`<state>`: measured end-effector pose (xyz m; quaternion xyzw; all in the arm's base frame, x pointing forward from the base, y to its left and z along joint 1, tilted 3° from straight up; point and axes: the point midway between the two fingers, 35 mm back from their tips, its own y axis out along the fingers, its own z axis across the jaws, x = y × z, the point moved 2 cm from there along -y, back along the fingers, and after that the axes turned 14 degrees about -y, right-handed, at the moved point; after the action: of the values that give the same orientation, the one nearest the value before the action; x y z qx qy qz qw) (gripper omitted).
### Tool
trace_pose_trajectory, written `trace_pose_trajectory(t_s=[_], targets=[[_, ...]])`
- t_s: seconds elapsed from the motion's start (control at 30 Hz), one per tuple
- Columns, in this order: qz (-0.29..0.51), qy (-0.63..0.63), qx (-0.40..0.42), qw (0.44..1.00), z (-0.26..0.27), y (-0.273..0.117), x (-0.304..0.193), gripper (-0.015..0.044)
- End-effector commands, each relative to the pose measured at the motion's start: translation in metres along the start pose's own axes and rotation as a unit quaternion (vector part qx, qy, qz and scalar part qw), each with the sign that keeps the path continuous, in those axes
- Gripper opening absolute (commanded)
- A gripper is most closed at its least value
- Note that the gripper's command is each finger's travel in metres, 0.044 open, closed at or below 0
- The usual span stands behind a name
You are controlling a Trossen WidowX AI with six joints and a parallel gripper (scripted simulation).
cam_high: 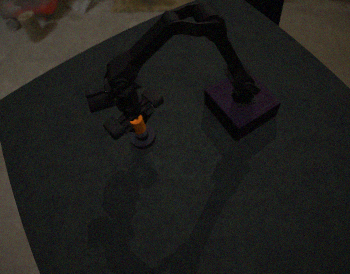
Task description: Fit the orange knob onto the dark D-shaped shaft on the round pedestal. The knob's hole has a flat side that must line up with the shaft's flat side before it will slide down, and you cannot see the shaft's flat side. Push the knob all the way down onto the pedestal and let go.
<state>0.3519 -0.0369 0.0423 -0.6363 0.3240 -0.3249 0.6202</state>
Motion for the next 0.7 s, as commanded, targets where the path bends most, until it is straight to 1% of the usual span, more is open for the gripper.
trace_pose_trajectory(t_s=[0.0, 0.67], targets=[[-0.002, 0.057, -0.001, 0.998, -0.0023, -0.0005, -0.0013, 0.0000], [-0.003, 0.063, -0.001, 0.998, 0.0012, -0.0011, 0.0017, 0.0000]])
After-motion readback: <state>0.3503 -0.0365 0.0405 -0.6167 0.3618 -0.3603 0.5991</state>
